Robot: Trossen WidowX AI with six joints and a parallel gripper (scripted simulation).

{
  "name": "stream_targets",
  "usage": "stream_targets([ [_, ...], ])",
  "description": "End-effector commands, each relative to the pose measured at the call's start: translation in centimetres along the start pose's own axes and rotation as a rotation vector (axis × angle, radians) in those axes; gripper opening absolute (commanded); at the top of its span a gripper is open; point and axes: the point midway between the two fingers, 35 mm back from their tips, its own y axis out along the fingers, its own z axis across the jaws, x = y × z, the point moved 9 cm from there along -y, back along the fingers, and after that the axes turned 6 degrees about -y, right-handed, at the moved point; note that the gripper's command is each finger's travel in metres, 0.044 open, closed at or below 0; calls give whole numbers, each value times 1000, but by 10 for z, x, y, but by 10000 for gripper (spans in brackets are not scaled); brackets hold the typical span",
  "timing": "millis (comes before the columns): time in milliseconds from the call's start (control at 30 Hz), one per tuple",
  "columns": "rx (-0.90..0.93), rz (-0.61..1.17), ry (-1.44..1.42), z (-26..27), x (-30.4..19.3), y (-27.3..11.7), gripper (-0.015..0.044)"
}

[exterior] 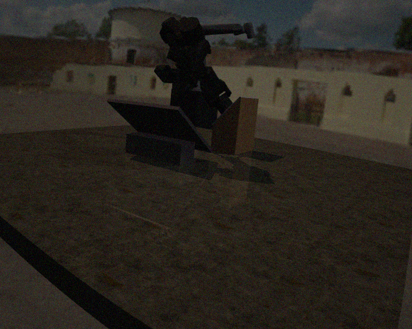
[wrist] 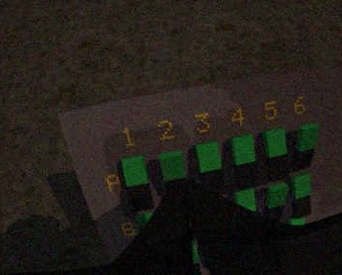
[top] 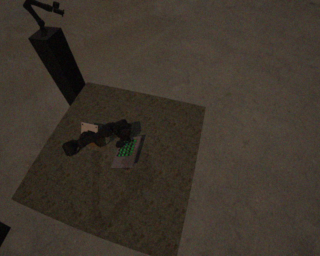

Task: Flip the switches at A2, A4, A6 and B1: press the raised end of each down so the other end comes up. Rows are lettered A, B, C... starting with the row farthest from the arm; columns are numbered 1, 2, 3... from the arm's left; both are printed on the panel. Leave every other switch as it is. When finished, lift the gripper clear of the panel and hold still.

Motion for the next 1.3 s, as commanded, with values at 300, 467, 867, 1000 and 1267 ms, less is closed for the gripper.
stream_targets([
  [300, 3, 4, -15, 2, -1, 17, 0],
  [467, 3, 4, -15, 2, -1, 23, 0],
  [867, 3, 4, -15, 2, -1, 29, 0],
  [1000, 3, 4, -15, 2, -1, 29, 0],
  [1267, 3, 4, -15, 2, -1, 29, 0],
])
